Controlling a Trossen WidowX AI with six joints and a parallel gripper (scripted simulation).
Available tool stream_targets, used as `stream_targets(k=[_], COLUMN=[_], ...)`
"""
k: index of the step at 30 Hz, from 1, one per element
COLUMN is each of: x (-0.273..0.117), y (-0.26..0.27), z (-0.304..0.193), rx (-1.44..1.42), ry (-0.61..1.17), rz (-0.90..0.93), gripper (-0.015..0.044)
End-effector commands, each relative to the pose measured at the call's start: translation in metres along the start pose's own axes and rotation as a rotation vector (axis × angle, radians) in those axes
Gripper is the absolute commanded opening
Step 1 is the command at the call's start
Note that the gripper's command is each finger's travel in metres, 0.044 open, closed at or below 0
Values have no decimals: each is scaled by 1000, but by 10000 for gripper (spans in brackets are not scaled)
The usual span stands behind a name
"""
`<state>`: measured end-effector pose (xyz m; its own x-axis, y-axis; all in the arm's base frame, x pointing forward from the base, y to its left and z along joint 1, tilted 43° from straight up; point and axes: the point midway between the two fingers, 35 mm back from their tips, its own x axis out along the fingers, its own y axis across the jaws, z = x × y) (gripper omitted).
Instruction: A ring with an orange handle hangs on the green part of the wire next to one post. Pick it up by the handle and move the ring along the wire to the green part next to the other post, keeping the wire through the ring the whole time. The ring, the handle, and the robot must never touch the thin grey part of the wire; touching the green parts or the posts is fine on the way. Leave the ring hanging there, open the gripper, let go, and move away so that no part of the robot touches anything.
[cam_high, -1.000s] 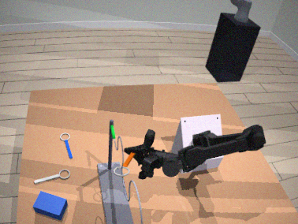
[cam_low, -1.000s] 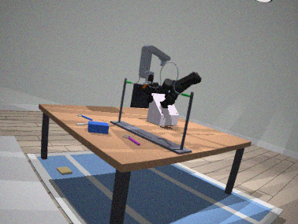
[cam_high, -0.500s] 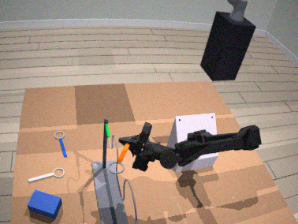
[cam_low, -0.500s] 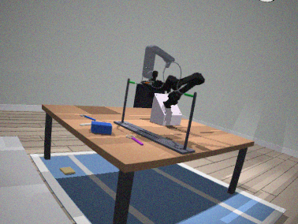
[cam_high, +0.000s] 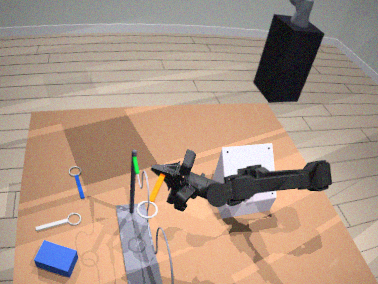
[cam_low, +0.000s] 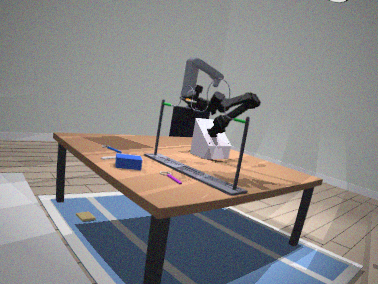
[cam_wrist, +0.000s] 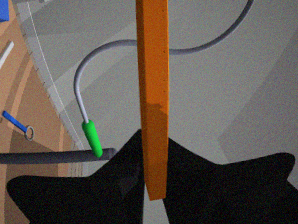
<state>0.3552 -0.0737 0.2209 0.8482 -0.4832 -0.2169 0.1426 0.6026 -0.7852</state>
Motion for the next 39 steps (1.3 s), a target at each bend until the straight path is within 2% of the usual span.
stream_targets(k=[1, 20, 39], x=[1, 1, -2], y=[-13, -27, -10], z=[1, 4, 6], rx=[-42, -37, 227], ry=[-10, -8, 26], rz=[-32, -29, 113], gripper=[-150, -150, -150])
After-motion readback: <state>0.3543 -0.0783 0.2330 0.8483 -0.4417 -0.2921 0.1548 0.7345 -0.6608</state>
